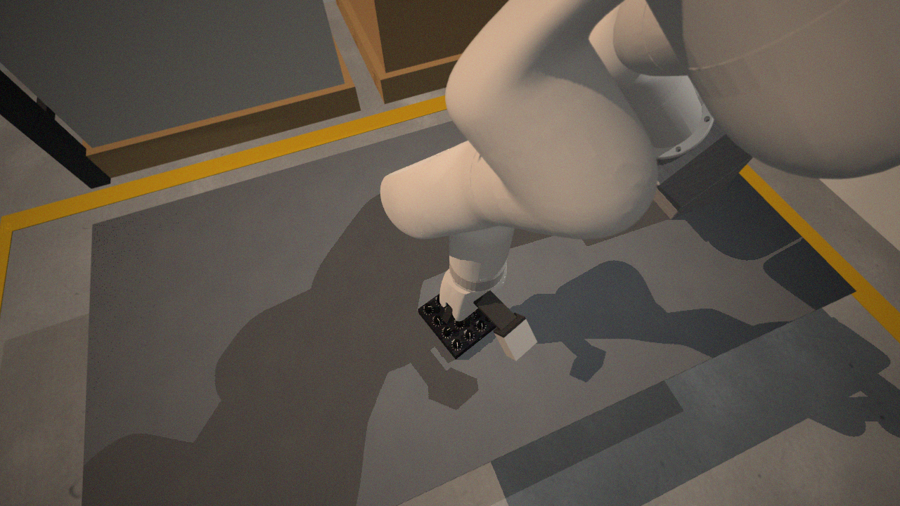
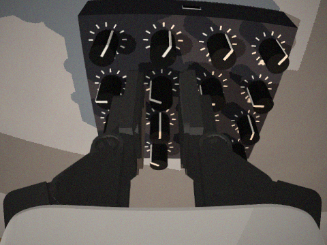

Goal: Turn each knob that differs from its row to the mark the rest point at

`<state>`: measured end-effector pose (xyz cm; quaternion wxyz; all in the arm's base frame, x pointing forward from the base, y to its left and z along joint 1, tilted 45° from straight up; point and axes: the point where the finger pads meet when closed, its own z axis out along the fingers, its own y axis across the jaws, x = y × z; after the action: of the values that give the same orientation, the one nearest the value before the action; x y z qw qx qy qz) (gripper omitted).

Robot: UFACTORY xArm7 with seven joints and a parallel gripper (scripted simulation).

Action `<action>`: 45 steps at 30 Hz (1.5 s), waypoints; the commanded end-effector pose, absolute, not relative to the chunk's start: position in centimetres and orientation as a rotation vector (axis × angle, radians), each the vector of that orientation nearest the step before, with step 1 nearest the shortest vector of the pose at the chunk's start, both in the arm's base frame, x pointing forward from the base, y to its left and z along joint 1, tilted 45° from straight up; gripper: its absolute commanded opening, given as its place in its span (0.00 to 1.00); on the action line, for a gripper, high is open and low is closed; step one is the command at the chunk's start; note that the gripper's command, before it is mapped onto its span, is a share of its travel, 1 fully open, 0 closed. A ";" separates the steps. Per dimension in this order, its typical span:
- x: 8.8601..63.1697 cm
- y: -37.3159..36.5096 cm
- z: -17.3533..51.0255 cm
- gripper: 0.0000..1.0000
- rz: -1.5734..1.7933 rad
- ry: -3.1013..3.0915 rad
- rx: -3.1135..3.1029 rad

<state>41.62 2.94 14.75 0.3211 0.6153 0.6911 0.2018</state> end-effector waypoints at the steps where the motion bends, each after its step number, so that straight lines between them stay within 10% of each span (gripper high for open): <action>1: 41.6 2.9 14.8 0.19 0.531 1.815 1.616; 45: 39.3 3.5 18.0 0.19 0.586 1.734 1.691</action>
<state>39.18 3.37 17.50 0.3207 0.6230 0.6826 0.2076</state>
